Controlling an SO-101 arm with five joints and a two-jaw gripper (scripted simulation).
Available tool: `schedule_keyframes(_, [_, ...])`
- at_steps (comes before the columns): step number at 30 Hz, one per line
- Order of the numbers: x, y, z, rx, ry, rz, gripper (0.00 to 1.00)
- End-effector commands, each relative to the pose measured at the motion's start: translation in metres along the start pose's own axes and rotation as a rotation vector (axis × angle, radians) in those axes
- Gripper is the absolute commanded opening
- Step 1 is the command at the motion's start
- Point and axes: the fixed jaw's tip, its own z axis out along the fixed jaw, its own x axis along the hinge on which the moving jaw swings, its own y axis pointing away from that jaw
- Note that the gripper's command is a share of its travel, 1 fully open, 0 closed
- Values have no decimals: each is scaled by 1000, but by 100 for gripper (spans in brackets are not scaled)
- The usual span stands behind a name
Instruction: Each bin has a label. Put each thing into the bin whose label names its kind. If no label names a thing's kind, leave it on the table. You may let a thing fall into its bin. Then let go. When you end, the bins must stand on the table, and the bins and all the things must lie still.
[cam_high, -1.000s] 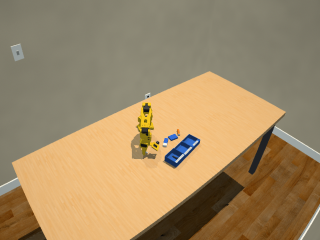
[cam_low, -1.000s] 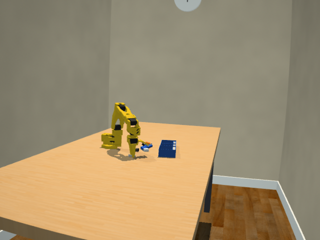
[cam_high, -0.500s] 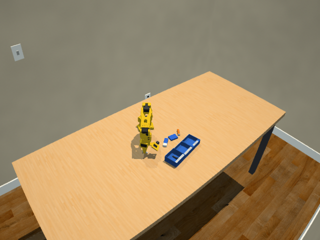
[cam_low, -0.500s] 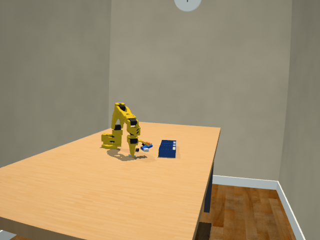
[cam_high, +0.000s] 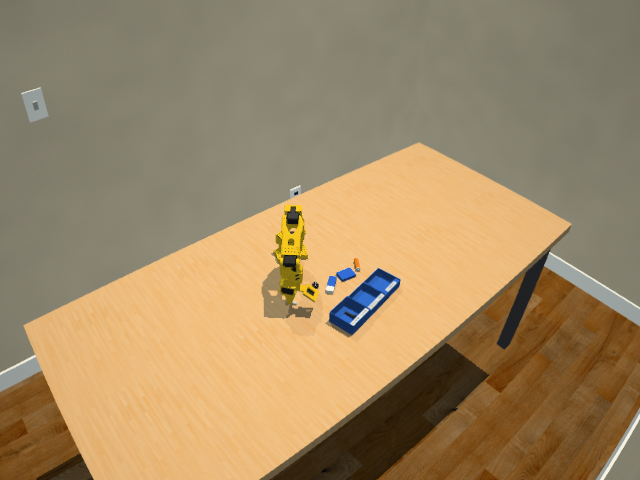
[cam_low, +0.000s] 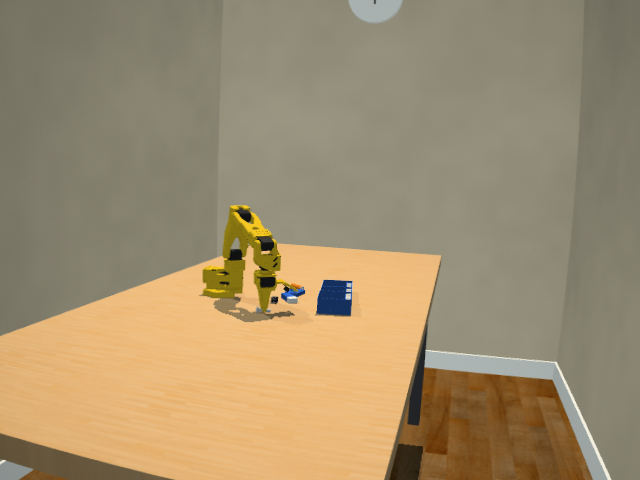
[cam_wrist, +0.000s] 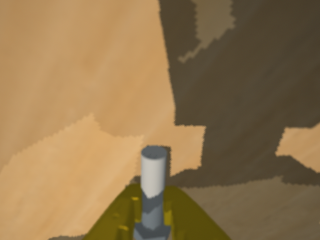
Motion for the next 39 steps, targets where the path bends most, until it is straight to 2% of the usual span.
schedule_keyframes(1, [1,-3,-2,20,-6,0,0])
schedule_keyframes(26, [1,-3,-3,20,-6,0,0])
schedule_keyframes(32, [1,-4,-8,20,-6,0,0])
schedule_keyframes(39, [1,-7,-26,20,-6,0,0])
